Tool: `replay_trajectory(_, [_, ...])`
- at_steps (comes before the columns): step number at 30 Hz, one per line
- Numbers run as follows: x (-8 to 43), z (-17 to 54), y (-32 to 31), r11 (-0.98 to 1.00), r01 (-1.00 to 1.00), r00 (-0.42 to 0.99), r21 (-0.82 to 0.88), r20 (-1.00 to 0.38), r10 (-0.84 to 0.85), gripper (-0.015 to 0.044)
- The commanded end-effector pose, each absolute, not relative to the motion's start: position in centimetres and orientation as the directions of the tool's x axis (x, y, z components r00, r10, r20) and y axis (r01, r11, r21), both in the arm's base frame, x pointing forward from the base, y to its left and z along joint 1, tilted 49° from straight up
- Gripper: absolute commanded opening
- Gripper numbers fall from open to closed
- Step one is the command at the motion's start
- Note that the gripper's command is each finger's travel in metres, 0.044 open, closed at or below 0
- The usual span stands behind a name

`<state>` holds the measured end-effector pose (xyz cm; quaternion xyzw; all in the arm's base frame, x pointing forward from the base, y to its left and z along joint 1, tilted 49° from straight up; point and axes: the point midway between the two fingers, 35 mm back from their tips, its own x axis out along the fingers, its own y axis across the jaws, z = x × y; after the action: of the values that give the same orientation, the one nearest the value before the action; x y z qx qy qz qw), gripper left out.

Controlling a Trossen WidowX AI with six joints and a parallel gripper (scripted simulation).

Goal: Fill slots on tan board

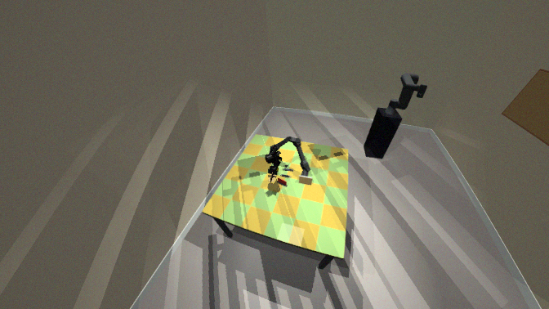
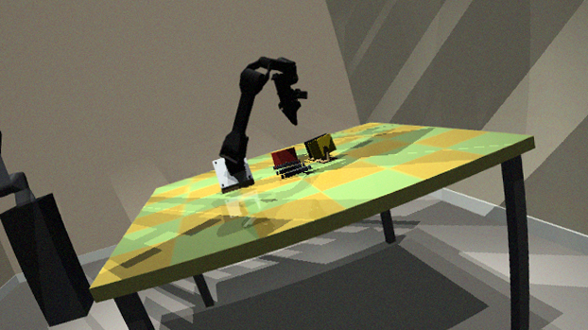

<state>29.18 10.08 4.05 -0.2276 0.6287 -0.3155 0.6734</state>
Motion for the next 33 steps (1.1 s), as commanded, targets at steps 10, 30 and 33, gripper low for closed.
replay_trajectory(10, [20.1,0.6,14.8,0.624,0.324,-0.041,-0.711,-0.67,-0.742,0.0186])
replay_trajectory(30, [19.8,-4.9,8.5,0.622,0.326,-0.04,-0.712,-0.668,-0.743,0.0186])
replay_trajectory(33, [19.8,-5.2,8.1,0.622,0.326,-0.04,-0.712,-0.668,-0.743,0.0186])
